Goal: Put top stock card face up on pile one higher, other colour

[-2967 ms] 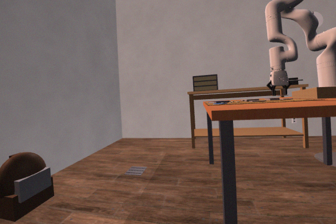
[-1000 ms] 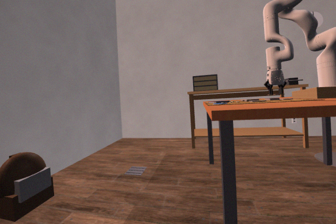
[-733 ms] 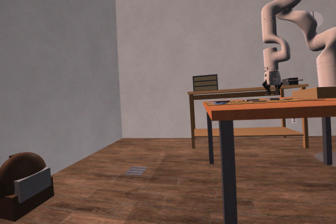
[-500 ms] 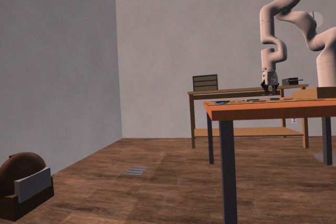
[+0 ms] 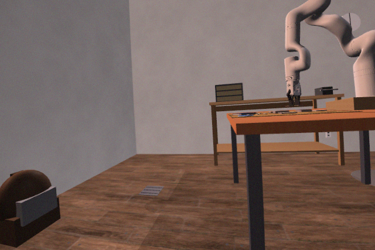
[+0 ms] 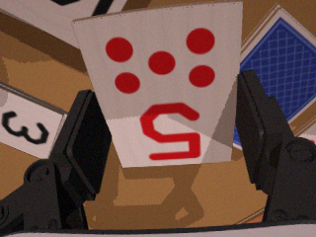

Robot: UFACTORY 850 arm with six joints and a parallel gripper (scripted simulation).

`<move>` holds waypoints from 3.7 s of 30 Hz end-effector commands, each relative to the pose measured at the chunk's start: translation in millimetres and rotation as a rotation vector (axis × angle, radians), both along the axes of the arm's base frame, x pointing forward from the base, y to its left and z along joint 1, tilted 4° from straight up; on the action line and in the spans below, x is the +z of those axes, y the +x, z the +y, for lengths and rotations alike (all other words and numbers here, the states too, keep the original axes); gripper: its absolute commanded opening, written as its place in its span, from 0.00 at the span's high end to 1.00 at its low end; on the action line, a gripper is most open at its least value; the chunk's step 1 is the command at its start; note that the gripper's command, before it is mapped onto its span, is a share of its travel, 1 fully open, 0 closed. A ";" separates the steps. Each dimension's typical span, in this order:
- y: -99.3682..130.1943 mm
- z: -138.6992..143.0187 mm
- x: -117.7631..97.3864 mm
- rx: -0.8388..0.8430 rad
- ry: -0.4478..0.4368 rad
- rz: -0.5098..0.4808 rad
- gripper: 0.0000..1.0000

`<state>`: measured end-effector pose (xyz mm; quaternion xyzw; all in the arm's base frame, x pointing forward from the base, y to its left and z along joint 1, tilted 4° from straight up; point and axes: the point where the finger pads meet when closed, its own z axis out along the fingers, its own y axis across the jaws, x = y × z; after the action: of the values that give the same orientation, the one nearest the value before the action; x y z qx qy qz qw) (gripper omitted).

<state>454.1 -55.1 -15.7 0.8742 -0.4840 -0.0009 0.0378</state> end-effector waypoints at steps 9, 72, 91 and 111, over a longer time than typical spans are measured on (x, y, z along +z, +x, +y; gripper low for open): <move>20.4 -51.5 4.7 0.304 0.011 0.019 0.39; 59.1 -152.2 12.8 0.898 0.034 0.057 0.39; 59.0 -153.6 -0.6 0.898 0.034 0.057 0.39; 58.9 -155.4 -19.3 0.898 0.034 0.057 0.39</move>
<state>511.9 -210.1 -34.6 0.9978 -0.0554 -0.0176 0.0333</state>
